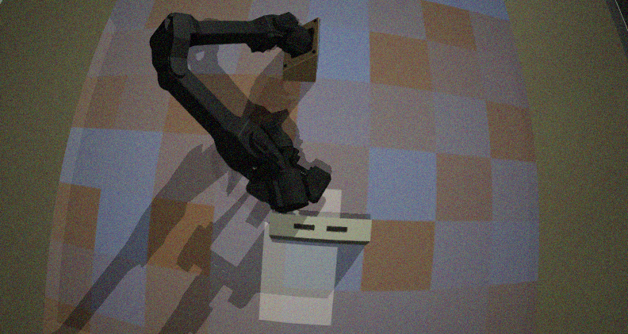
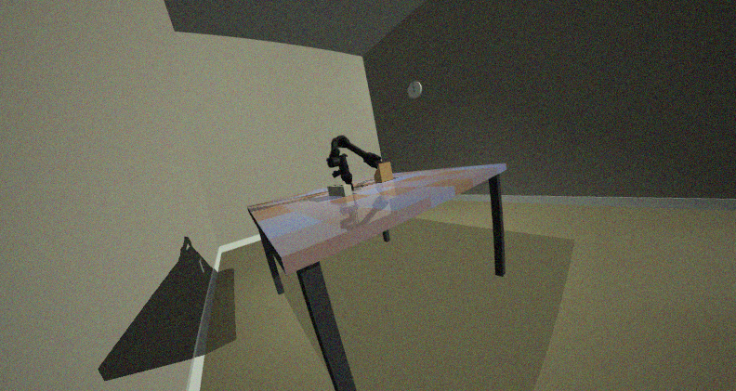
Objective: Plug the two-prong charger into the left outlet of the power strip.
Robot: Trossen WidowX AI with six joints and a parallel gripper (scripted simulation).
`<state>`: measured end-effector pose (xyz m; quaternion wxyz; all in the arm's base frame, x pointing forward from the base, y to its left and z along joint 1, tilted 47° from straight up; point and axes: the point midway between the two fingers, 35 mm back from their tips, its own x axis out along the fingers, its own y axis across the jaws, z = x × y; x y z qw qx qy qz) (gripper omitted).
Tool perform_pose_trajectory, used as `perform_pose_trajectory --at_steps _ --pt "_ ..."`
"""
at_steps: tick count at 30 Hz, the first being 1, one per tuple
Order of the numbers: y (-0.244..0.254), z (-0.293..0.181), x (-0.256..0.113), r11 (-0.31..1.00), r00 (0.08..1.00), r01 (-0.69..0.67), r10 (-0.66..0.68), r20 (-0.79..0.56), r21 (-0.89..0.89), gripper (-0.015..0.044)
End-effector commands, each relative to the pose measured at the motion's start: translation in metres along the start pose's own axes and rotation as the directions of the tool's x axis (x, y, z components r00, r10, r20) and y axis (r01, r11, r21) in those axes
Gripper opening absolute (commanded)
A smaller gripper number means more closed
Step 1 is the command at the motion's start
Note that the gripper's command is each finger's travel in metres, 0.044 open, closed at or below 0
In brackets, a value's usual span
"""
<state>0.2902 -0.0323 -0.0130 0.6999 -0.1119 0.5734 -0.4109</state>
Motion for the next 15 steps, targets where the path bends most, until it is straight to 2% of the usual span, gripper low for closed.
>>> perform_pose_trajectory --at_steps 1,8,13,15 --pt "-0.0001 0.0003 -0.0004 1.000 1.000 -0.001 0.001 0.000 0.002 0.0309" --pt "-0.0001 0.0003 -0.0004 1.000 1.000 -0.001 0.001 0.000 0.002 0.0125" --pt "-0.0001 0.0003 -0.0004 1.000 1.000 -0.001 0.001 0.000 0.002 0.0092" --pt "0.0002 0.0002 -0.0027 1.000 1.000 -0.001 0.001 0.000 0.001 0.0039"
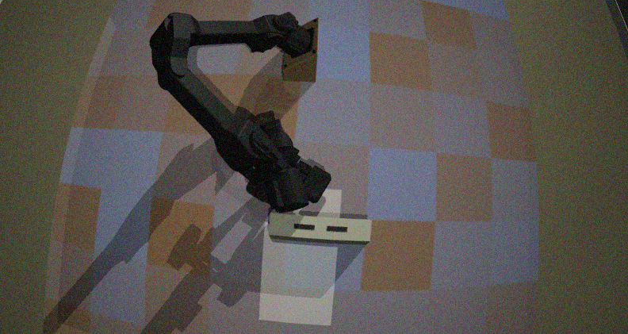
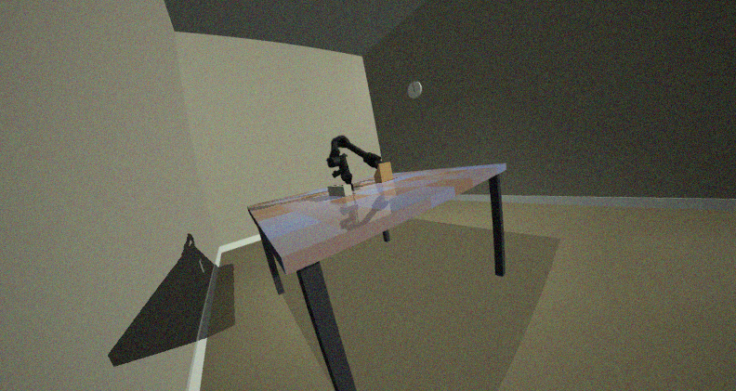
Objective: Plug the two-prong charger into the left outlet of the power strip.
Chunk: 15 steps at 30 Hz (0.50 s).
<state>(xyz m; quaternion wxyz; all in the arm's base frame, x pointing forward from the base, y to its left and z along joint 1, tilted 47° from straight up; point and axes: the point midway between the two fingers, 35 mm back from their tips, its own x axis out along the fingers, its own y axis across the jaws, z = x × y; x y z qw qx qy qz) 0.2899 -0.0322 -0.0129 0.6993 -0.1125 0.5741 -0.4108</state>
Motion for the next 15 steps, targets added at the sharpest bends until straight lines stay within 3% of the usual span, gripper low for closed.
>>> perform_pose_trajectory --at_steps 1,15 --pt "0.001 0.000 -0.005 1.000 1.000 -0.002 0.002 0.001 0.002 0.0013" --pt "0.001 -0.014 -0.055 1.000 1.000 0.003 -0.003 -0.001 -0.008 0.0000"
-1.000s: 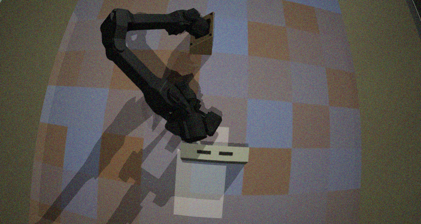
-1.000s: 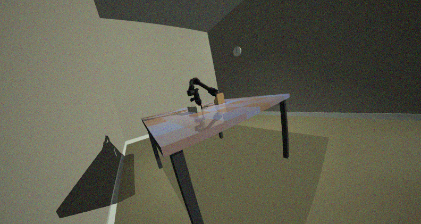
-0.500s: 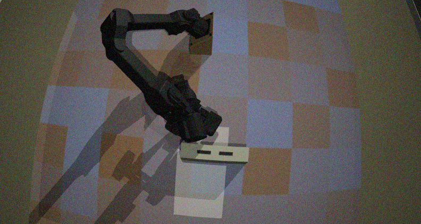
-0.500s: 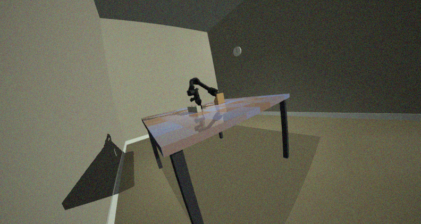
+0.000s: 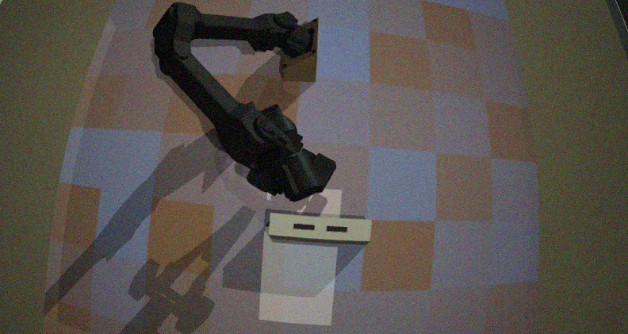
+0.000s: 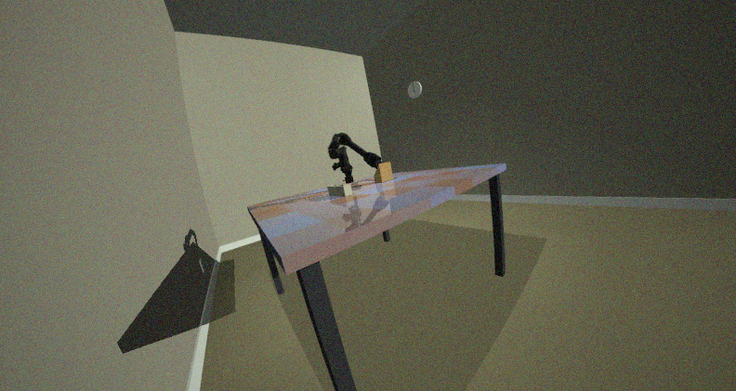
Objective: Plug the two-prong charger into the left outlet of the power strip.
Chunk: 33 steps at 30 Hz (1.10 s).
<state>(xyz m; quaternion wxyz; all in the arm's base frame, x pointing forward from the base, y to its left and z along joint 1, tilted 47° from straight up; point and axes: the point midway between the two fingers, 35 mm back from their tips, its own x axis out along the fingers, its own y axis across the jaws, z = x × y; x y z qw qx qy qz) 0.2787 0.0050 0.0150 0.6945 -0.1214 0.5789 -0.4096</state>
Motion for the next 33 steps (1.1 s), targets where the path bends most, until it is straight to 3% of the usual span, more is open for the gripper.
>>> perform_pose_trajectory --at_steps 1,33 --pt "0.000 -0.001 -0.009 1.000 1.000 -0.009 0.009 0.003 0.009 0.0000" --pt "0.056 -0.020 0.015 0.972 1.000 0.004 -0.003 0.005 -0.234 0.0000"
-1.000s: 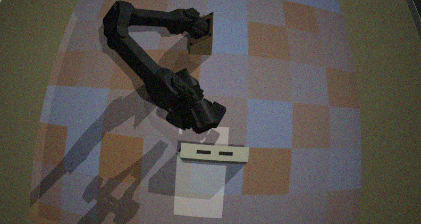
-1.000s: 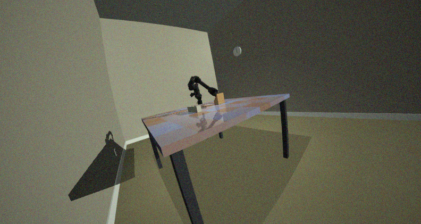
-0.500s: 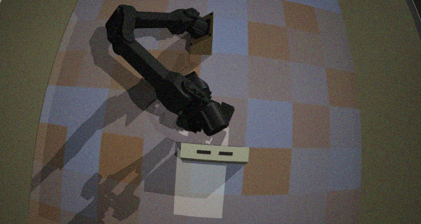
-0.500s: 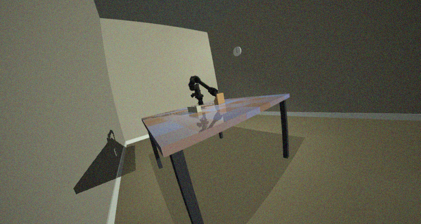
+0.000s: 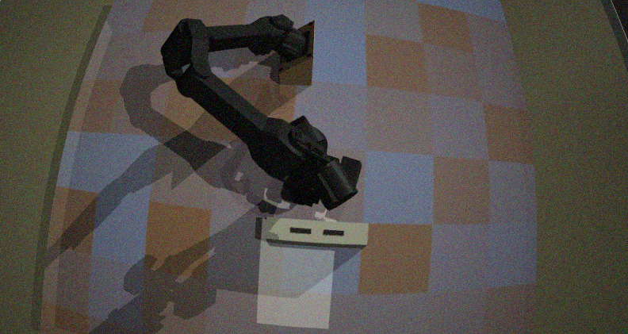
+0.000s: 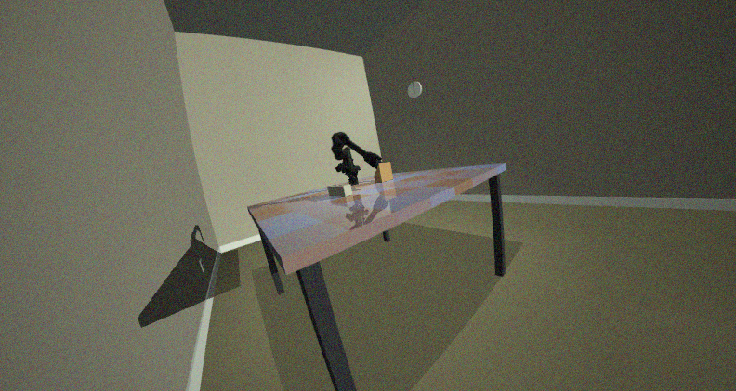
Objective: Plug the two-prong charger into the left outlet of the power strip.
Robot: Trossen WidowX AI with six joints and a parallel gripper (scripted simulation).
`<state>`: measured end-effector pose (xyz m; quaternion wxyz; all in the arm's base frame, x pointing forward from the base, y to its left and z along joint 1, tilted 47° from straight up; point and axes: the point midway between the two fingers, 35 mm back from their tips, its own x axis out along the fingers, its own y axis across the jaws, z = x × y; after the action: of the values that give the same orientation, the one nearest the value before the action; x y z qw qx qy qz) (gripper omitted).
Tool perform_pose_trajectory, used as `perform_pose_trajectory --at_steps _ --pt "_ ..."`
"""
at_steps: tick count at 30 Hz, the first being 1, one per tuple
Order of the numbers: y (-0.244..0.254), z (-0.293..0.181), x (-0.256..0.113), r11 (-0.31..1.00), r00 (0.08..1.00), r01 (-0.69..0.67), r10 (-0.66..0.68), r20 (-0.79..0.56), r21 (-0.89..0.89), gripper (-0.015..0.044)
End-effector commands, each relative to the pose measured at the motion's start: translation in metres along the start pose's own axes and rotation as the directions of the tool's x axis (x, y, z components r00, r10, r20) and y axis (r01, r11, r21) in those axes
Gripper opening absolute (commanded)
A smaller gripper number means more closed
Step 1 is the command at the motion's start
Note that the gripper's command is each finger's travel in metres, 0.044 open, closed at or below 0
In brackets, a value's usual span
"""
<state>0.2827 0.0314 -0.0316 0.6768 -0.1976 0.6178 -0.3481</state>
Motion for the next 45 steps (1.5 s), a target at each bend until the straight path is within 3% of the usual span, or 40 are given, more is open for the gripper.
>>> perform_pose_trajectory --at_steps 1,21,45 --pt "0.009 0.000 0.002 1.000 1.000 -0.004 0.004 0.002 -0.031 0.0000" --pt "0.046 -0.011 0.022 0.981 1.000 0.006 -0.006 0.003 -0.192 0.0000" --pt "0.056 0.009 0.021 0.978 1.000 0.007 -0.006 0.004 -0.207 0.0000"
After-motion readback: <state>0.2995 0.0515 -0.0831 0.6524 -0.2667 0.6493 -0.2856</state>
